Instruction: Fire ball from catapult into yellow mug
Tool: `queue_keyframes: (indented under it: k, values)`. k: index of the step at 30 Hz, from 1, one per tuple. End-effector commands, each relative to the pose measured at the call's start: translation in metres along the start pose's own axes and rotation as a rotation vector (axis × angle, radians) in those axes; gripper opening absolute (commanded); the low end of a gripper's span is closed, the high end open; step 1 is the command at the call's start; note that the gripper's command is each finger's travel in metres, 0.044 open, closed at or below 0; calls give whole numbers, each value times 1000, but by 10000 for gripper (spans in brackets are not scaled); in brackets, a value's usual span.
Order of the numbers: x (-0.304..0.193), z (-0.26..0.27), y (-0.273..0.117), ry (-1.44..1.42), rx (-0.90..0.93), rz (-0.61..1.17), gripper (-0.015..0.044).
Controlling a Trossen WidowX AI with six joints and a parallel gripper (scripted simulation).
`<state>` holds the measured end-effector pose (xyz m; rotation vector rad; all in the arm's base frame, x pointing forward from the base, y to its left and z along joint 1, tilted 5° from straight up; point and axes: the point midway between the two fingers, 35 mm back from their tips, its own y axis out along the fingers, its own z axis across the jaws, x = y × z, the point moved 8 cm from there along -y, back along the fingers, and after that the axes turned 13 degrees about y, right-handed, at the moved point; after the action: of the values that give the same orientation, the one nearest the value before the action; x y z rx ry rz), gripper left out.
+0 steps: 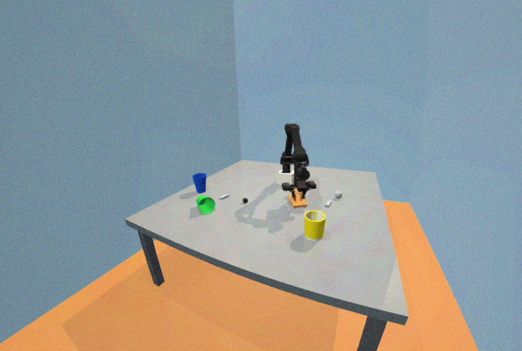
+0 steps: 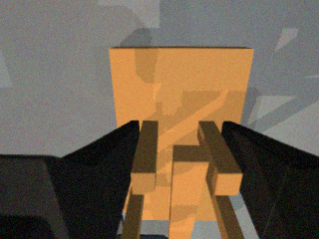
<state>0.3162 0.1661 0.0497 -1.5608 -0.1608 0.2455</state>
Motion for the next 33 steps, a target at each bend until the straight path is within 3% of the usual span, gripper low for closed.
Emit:
queue_keyframes:
  k: [1,4,18,21,26,33]
  values:
    - [0,0,0,0,0,-1,0]
    - [0,0,0,0,0,-1,0]
    - [0,0,0,0,0,-1,367]
    - [3,1,-24,0,0,-1,440]
    - [0,0,-98,0,0,-1,440]
    - [3,0,-84,4,3,-13,440]
